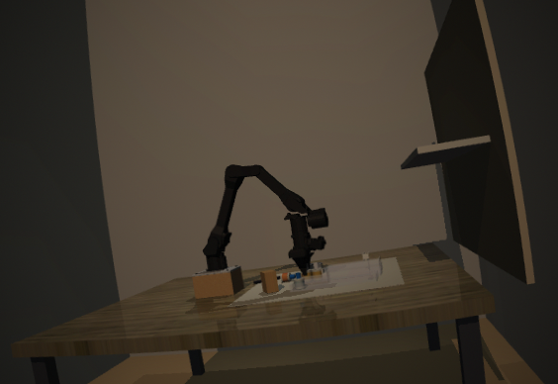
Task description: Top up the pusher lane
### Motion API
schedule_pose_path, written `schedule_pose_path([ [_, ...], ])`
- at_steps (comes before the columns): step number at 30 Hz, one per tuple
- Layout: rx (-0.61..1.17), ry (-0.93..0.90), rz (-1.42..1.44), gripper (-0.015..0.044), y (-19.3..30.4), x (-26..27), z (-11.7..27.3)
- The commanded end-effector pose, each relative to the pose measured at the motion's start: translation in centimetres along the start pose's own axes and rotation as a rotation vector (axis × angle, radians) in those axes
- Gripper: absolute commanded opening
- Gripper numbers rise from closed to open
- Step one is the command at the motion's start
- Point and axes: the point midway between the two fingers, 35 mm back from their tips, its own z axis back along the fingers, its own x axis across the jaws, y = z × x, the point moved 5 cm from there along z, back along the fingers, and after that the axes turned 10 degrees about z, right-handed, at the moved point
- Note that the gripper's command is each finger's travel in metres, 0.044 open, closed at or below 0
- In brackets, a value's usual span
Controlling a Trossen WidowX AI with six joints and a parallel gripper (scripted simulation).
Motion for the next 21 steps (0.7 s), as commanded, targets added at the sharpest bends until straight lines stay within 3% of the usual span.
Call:
schedule_pose_path([
  [1, 0.0, -0.002, -0.002, 0.0, 0.1, 0.0, 0.0],
  [3, 0.0, -0.002, -0.002, 0.0, 0.1, 0.0, 0.0],
  [14, 0.0, -0.002, -0.002, 0.0282, 0.0, 0.0, 0.0],
  [21, 0.0, -0.002, -0.002, 0.0282, 0.0, 0.0, 1.3],
])
